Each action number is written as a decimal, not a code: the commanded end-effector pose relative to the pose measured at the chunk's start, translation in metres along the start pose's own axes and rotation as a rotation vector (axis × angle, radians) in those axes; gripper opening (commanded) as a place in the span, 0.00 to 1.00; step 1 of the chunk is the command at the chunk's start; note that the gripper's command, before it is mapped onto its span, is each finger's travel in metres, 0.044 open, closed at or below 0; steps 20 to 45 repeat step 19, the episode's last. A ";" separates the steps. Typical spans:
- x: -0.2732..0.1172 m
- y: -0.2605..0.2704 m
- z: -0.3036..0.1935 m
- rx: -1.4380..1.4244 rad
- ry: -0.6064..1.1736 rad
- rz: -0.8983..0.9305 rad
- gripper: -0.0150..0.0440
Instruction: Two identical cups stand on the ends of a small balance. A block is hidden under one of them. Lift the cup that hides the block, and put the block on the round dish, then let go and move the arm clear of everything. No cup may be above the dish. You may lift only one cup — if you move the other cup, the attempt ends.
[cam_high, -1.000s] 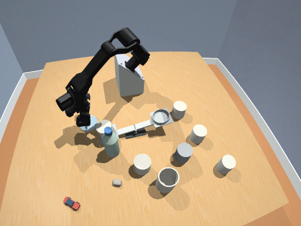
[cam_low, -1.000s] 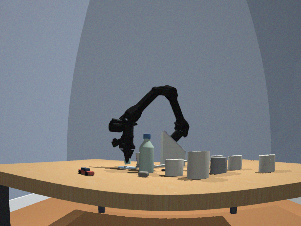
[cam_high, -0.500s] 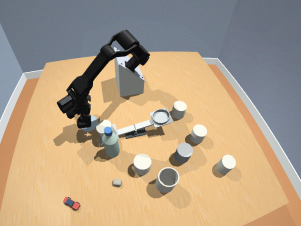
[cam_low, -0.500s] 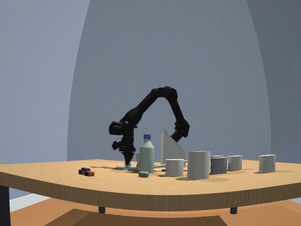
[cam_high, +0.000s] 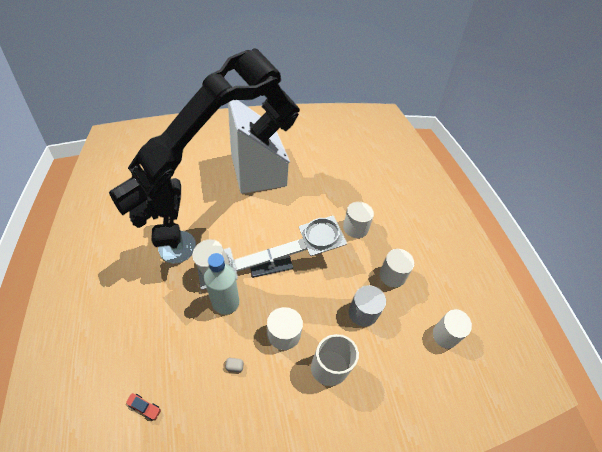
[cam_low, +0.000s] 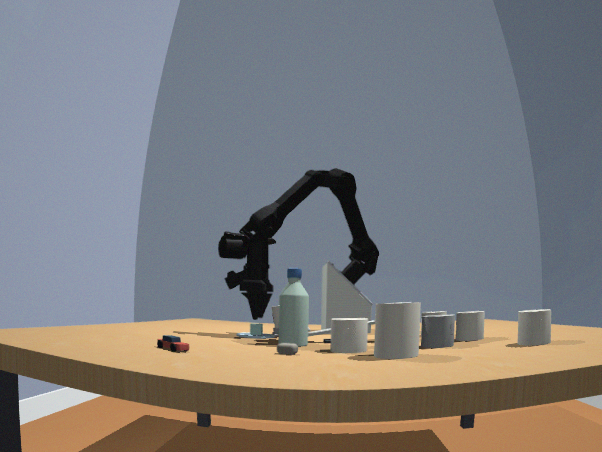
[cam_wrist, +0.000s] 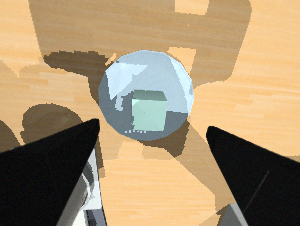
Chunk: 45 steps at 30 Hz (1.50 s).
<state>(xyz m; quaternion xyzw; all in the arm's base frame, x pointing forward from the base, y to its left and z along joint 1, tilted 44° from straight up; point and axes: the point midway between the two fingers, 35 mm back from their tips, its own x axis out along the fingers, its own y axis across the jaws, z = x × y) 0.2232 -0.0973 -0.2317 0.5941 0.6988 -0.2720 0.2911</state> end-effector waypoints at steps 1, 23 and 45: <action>-0.025 0.003 0.003 -0.010 -0.019 0.013 1.00; -0.072 0.001 0.003 -0.006 -0.026 0.024 1.00; -0.072 0.001 0.003 -0.006 -0.026 0.024 1.00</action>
